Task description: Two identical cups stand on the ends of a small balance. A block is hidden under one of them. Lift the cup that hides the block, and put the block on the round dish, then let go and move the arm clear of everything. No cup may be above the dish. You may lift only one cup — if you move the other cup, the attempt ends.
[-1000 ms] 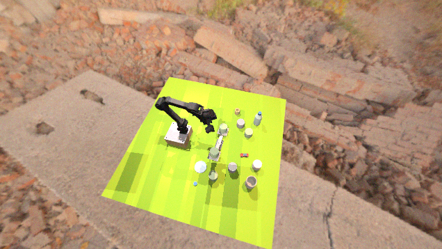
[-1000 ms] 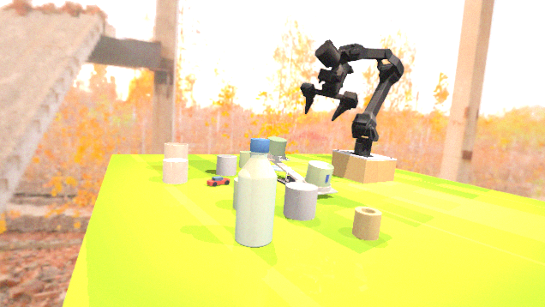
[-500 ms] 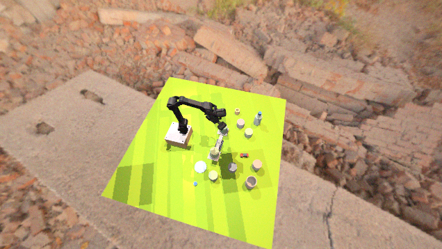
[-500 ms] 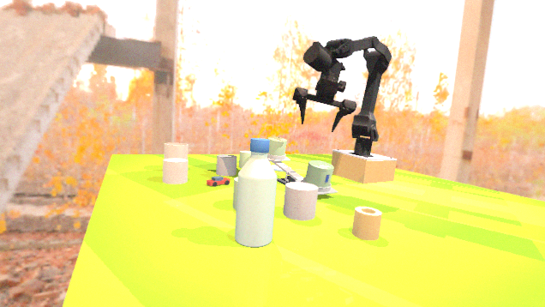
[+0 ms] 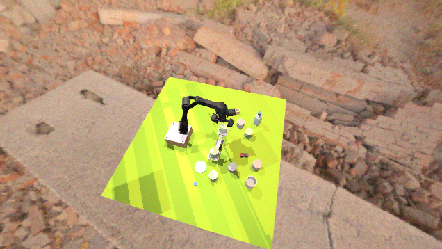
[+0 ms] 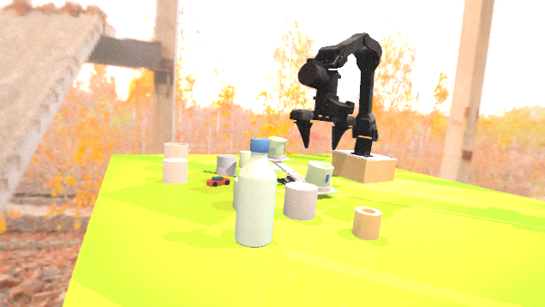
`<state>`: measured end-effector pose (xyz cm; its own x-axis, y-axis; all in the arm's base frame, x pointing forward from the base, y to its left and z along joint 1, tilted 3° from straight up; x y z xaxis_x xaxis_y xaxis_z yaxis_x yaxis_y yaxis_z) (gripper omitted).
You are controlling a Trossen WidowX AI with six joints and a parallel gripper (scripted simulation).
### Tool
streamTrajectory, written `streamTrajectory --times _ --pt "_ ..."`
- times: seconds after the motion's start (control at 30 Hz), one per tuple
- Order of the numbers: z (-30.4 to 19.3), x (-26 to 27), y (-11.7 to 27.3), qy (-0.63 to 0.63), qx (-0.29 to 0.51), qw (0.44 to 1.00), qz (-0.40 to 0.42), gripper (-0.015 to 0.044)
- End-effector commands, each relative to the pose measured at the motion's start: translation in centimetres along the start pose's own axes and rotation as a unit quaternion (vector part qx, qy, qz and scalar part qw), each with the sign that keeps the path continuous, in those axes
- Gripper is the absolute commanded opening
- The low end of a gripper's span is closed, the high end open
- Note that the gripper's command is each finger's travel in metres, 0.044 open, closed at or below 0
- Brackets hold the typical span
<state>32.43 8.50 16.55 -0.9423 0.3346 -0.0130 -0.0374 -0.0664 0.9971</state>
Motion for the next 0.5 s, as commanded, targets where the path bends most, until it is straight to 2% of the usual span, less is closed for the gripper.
streamTrajectory --times 0.0,0.47 --pt "1.1 -0.3 -1.0 0.039 0.012 0.999 0.013 0.0440" --pt "1.0 -0.3 -2.8 0.039 0.012 0.999 0.013 0.0440"
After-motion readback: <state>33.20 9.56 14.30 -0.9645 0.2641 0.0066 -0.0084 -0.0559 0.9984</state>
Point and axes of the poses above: the point midway between the two fingers, 35 mm back from their tips, its own y axis back along the fingers, its own x axis across the jaws, z = x × y, the point moved 9 cm from there along y, back along the fingers, and after that the axes turned 9 degrees about -y, right-handed, at the moved point
